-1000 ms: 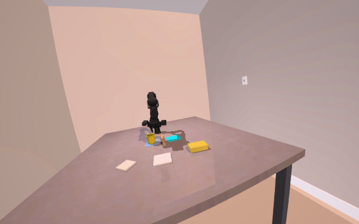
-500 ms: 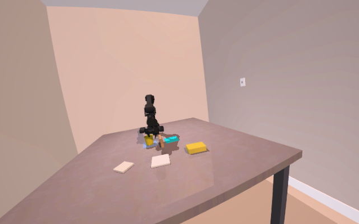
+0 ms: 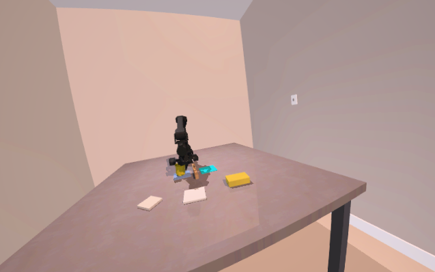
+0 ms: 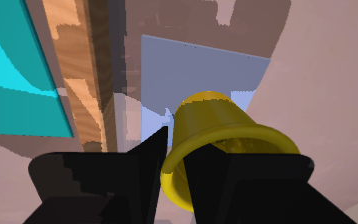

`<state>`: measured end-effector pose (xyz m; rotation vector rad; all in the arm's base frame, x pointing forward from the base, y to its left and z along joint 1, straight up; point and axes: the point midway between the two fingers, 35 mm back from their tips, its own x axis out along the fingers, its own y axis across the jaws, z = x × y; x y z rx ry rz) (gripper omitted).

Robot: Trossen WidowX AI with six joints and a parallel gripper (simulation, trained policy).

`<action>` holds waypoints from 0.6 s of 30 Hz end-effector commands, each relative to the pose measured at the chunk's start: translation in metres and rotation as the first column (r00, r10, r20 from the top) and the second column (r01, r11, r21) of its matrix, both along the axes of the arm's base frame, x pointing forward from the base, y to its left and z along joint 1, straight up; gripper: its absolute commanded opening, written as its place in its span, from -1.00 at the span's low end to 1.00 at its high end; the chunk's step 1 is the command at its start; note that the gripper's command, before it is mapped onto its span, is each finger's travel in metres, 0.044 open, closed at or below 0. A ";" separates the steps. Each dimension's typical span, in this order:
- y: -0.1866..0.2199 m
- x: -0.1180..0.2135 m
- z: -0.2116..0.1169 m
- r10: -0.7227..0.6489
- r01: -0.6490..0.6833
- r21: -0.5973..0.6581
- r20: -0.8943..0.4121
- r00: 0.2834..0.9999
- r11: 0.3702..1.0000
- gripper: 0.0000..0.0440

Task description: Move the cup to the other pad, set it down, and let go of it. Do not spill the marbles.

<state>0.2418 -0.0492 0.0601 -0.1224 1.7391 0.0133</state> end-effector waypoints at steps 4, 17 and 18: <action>0.000 -0.001 0.010 0.066 -0.066 0.022 0.016 0.998 0.998 -0.90; 0.009 0.003 0.040 0.134 -0.136 0.031 0.066 0.989 0.990 -0.90; 0.010 0.004 0.042 0.139 -0.142 0.030 0.071 0.988 0.989 -0.90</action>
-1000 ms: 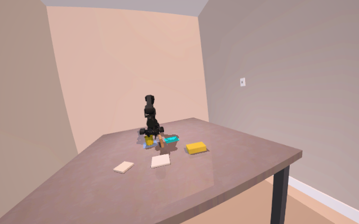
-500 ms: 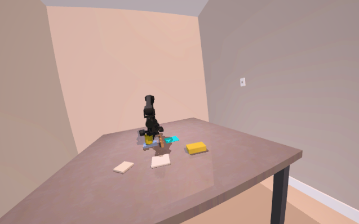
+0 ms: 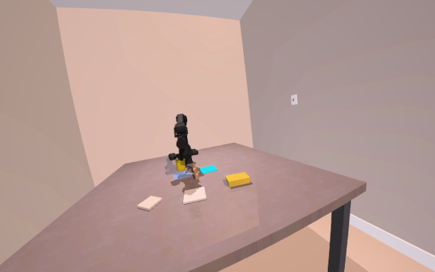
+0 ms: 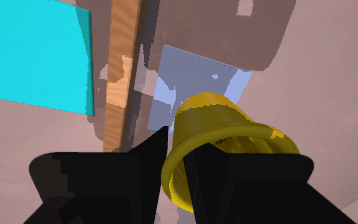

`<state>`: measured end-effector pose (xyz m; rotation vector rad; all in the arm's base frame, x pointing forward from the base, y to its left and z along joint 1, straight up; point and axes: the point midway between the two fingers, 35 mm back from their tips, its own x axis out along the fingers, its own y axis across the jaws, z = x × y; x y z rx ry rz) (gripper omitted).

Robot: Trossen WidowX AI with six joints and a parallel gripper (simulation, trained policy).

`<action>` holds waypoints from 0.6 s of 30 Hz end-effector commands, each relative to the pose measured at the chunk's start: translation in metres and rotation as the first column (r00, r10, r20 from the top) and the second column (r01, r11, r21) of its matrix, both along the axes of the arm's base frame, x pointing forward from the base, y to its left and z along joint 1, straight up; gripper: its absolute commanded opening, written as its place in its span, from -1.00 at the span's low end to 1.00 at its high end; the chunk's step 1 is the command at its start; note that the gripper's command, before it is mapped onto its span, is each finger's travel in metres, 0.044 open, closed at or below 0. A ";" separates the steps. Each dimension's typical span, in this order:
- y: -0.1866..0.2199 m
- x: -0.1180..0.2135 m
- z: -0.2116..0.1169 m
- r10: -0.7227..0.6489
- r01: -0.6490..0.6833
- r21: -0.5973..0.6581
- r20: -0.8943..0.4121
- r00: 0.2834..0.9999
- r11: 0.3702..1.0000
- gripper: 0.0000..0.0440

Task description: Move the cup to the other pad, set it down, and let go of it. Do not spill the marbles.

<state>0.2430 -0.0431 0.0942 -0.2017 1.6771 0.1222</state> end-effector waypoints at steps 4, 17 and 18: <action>0.010 0.006 0.016 0.044 -0.045 0.006 0.038 0.998 0.999 -0.90; 0.039 0.020 0.030 0.124 -0.125 0.002 0.112 0.986 0.992 -0.97; 0.042 0.021 0.030 0.130 -0.131 0.001 0.118 0.985 0.991 -0.97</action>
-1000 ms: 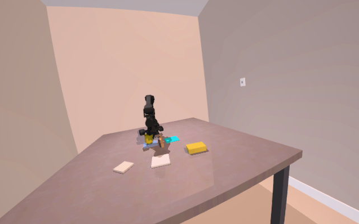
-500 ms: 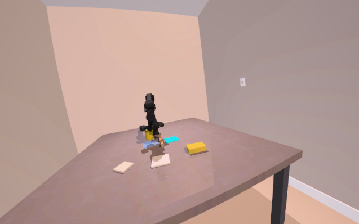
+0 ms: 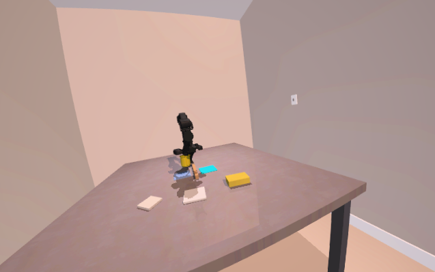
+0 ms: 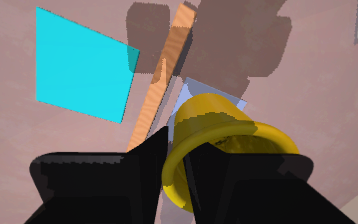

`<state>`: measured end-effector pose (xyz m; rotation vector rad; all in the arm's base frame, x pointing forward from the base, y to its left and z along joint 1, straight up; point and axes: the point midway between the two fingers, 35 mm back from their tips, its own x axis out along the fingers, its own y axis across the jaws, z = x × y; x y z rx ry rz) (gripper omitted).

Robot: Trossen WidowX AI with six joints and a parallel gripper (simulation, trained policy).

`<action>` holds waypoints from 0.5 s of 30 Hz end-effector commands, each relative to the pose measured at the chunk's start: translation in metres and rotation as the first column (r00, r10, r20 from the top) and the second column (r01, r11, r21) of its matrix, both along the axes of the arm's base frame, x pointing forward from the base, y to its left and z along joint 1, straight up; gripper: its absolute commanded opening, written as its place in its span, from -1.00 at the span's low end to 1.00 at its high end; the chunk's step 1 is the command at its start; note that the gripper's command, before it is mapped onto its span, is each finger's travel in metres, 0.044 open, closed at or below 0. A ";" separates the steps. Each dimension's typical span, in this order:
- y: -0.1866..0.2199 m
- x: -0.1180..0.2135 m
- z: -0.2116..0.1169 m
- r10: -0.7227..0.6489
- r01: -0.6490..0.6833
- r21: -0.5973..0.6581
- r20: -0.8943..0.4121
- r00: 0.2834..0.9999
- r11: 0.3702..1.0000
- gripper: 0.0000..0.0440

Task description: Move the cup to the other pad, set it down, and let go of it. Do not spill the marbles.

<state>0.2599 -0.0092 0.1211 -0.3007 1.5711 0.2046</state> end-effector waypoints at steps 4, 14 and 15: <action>0.018 0.007 0.005 0.033 -0.033 0.006 0.046 0.998 0.999 -1.00; 0.048 0.011 0.005 0.083 -0.085 0.012 0.094 0.992 0.996 -1.00; 0.051 0.012 0.005 0.088 -0.090 0.012 0.097 0.991 0.996 -1.00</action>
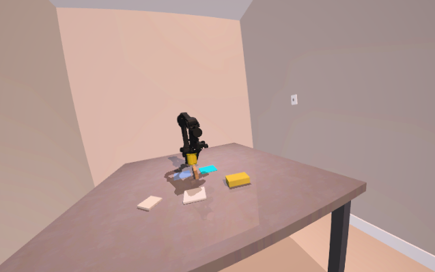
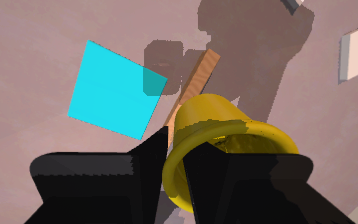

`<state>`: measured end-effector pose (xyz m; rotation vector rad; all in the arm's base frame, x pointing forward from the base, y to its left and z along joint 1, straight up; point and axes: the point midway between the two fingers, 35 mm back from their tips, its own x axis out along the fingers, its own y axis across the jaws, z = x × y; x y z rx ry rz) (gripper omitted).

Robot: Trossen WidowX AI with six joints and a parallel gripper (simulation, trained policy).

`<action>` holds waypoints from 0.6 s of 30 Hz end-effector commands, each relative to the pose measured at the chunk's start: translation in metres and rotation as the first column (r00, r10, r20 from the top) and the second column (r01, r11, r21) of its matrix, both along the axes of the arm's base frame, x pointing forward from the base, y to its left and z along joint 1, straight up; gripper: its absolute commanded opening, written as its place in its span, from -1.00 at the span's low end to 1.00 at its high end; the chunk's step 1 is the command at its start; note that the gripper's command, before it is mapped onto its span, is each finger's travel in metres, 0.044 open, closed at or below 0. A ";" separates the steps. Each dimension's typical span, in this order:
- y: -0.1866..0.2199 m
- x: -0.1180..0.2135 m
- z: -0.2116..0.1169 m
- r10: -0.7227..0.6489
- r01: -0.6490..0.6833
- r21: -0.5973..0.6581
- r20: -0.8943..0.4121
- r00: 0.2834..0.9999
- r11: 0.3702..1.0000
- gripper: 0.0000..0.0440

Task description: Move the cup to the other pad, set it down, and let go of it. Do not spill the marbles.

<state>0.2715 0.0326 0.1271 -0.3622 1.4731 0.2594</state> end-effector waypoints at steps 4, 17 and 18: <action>0.021 0.000 -0.003 0.026 -0.027 0.012 0.024 0.999 1.000 -1.00; 0.063 -0.006 -0.017 0.082 -0.084 0.030 0.058 0.995 0.996 -1.00; 0.066 -0.006 -0.018 0.086 -0.088 0.031 0.059 0.995 0.996 -1.00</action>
